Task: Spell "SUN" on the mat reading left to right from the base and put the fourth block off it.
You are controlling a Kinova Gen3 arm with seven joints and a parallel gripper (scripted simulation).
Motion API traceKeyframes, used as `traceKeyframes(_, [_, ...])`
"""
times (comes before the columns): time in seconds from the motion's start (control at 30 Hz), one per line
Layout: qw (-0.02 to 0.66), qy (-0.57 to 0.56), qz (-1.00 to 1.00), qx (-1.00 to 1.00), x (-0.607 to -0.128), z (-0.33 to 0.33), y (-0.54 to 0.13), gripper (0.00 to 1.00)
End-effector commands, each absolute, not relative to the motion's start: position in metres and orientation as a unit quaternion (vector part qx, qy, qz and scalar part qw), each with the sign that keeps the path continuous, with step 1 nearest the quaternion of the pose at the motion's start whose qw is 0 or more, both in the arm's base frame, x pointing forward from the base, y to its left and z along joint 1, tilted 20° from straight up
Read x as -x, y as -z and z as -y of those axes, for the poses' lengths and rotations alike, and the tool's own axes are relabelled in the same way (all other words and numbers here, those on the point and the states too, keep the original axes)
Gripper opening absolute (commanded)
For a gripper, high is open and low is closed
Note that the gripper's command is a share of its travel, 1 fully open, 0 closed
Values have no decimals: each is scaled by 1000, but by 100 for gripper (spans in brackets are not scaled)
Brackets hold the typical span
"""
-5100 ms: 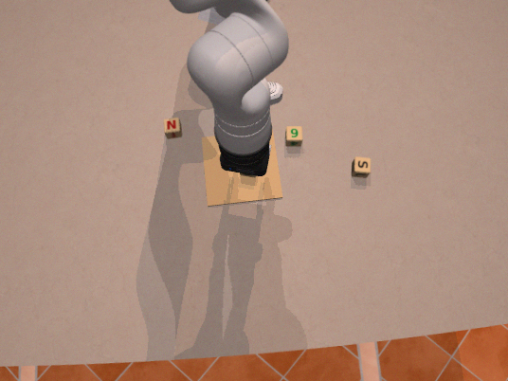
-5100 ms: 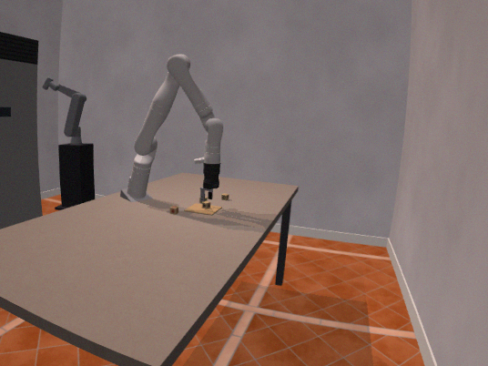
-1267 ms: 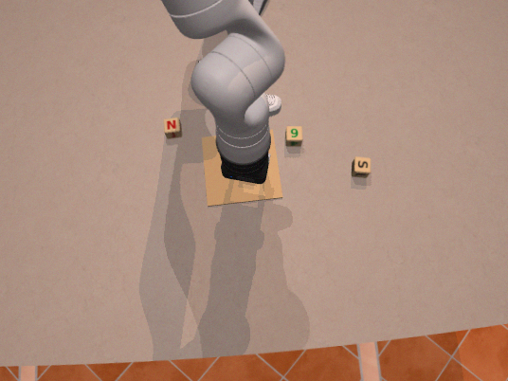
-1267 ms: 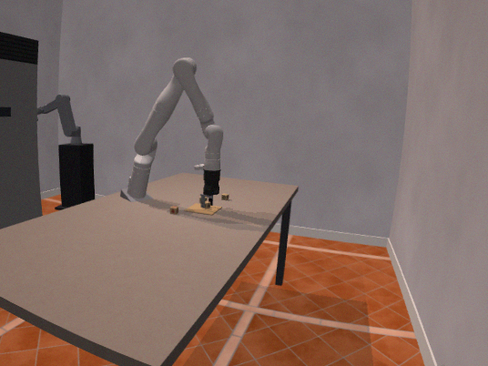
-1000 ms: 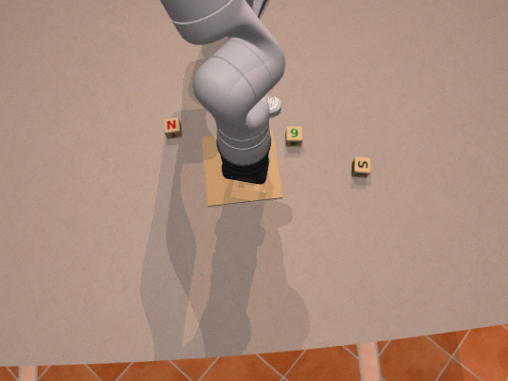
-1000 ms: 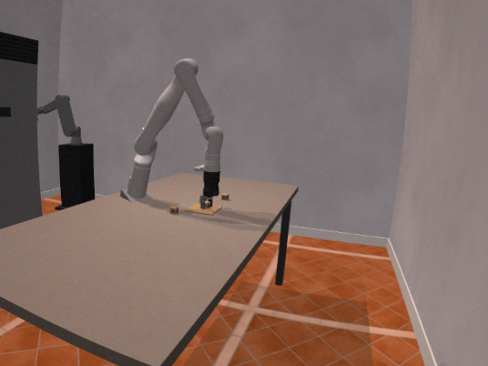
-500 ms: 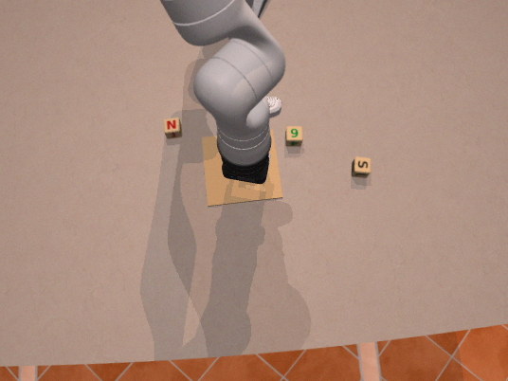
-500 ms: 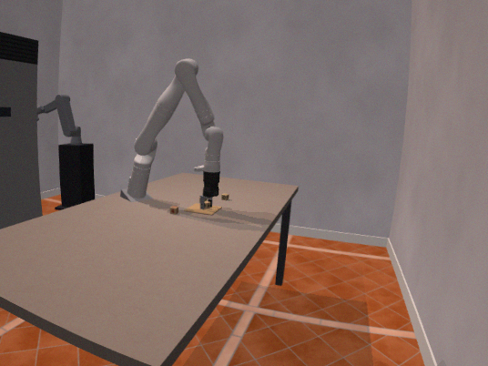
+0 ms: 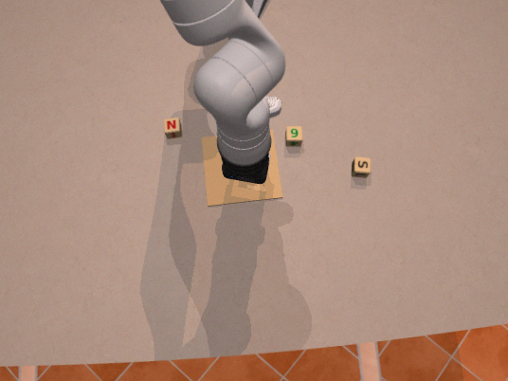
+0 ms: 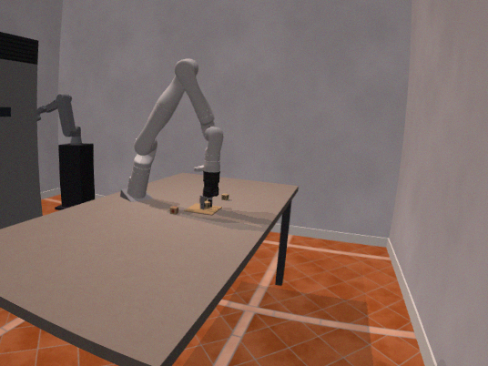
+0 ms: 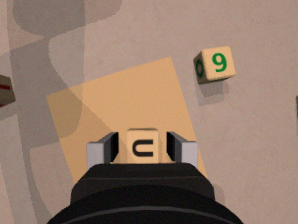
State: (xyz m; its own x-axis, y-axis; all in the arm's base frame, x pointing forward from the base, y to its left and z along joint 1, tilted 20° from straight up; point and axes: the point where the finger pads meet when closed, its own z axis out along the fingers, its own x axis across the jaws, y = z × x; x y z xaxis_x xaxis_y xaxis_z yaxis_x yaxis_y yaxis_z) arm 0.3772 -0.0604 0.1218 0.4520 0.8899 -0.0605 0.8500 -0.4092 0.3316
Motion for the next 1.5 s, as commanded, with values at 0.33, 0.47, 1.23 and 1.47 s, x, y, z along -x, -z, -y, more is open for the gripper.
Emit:
traceKeyframes(0.33, [160,-63,-520,-837,-378,60,-122,87])
traceKeyframes(0.47, [160,-63,-520,-837,-378,60,-122,87])
traceKeyframes(1.23, [160,-63,-520,-837,-378,60,-122,57])
traceKeyframes(1.47, [160,-63,-520,-837,-378,60,-122,57])
